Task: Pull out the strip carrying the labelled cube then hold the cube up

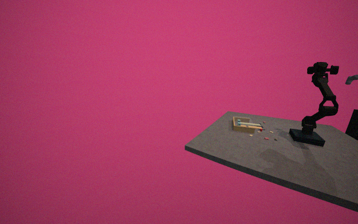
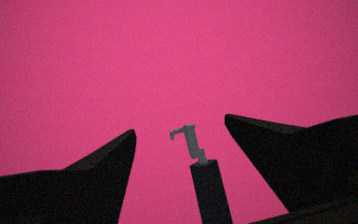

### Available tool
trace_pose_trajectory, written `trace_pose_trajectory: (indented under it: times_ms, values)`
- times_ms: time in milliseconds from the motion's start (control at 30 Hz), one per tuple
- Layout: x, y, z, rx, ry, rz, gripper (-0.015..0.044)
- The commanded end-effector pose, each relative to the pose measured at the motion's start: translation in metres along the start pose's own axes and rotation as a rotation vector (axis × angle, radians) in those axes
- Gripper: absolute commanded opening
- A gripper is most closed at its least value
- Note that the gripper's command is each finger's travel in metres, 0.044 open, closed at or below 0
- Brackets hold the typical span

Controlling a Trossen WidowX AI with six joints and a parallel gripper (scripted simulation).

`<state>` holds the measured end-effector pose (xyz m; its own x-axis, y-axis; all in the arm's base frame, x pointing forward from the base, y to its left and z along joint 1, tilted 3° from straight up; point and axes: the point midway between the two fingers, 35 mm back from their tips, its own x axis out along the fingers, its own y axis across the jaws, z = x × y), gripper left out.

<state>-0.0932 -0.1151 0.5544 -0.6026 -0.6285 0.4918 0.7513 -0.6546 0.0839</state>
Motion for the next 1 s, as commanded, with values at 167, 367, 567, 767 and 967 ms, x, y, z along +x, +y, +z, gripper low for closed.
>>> trace_pose_trajectory:
  times_ms: [167,367,567,767,967]
  values:
    - [-0.017,0.121,-0.081,0.070,0.212,0.500,0.0400]
    - [-0.069,0.192,-0.112,0.115,0.320,0.831,0.0400]
    - [-0.148,0.245,-0.141,0.124,0.439,1.165,0.0400]
    - [-0.245,0.272,-0.163,0.097,0.557,1.499,0.0400]
    - [-0.346,0.265,-0.182,0.031,0.668,1.827,0.0400]
